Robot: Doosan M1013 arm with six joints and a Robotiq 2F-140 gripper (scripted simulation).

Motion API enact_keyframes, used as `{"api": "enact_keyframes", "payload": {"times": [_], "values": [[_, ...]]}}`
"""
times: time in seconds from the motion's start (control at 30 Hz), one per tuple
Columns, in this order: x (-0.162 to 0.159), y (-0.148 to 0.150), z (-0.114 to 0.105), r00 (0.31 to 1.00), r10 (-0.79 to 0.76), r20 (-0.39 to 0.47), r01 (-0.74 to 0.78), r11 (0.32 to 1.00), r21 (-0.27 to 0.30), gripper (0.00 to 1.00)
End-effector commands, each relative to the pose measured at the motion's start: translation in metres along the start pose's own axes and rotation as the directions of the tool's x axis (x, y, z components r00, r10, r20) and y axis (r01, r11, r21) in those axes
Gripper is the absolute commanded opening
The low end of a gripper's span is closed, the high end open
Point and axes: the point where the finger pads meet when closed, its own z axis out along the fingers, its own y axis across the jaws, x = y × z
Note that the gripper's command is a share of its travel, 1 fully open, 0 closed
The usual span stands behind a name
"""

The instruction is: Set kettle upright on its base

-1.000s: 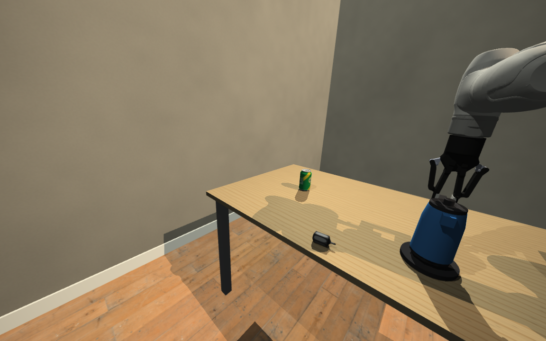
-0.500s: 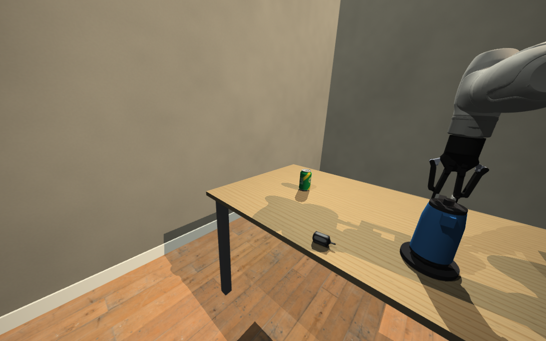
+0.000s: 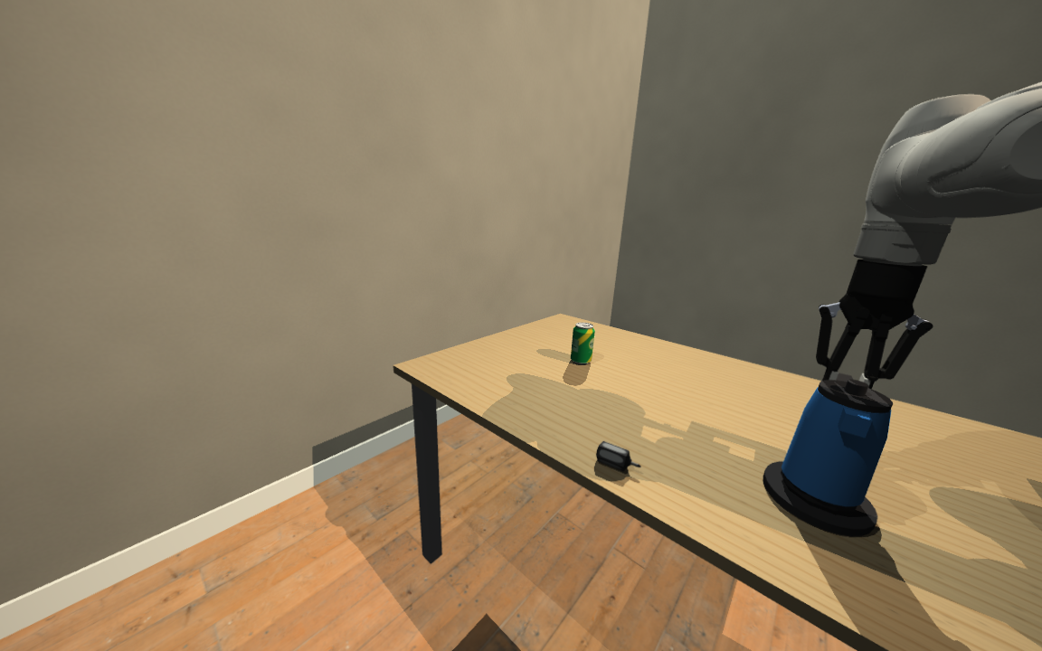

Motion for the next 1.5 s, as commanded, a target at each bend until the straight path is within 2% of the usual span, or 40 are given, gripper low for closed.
{"api": "enact_keyframes", "payload": {"times": [0.0,1.47], "values": [[-0.0032,0.0043,0.0051,1.000,0.009,0.005,-0.009,1.000,-0.007,0.10],[-0.0032,0.0044,0.0110,1.000,0.009,0.005,-0.009,1.000,-0.007,0.10]]}}
